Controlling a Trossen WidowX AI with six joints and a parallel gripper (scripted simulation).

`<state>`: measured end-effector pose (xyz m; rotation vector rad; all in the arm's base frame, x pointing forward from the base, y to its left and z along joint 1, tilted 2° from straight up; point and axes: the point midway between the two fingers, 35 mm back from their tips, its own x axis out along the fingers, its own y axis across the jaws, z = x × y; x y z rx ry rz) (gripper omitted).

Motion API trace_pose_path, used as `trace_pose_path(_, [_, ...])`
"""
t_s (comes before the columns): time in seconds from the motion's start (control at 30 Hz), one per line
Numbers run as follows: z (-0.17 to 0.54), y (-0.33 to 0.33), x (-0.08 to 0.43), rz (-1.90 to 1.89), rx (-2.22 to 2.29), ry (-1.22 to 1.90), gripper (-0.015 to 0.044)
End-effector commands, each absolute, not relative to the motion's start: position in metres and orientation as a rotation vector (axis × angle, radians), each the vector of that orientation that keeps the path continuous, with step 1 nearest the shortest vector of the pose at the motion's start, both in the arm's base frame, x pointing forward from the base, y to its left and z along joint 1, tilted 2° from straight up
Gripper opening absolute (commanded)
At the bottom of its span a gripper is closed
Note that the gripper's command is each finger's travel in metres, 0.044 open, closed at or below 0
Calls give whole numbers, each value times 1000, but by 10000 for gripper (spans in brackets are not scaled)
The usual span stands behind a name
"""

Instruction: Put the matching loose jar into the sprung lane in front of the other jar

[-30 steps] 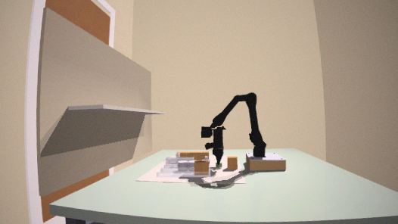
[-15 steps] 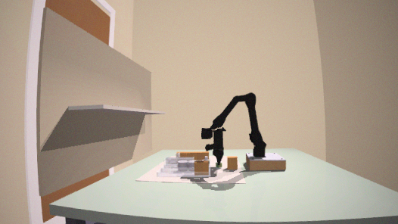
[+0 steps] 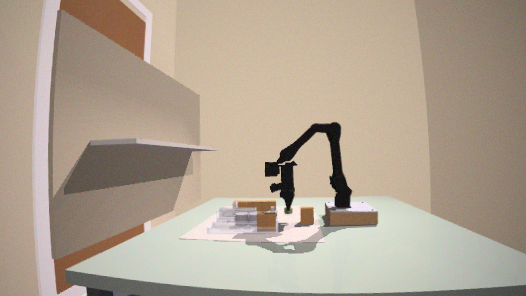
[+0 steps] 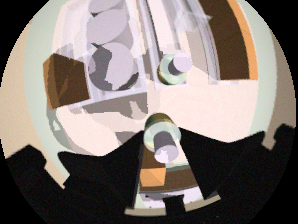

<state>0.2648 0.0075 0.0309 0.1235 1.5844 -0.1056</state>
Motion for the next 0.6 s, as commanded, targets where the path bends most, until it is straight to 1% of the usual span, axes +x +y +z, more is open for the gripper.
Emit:
trace_pose_path(0.0, [57, 7, 267, -100, 126, 1574, 0])
trace_pose_path(0.27, [101, 5, 262, -100, 126, 1574, 0])
trace_pose_path(0.37, [98, 3, 264, -97, 122, 1574, 0])
trace_pose_path(0.57, [67, -14, 282, -62, 85, 1574, 0])
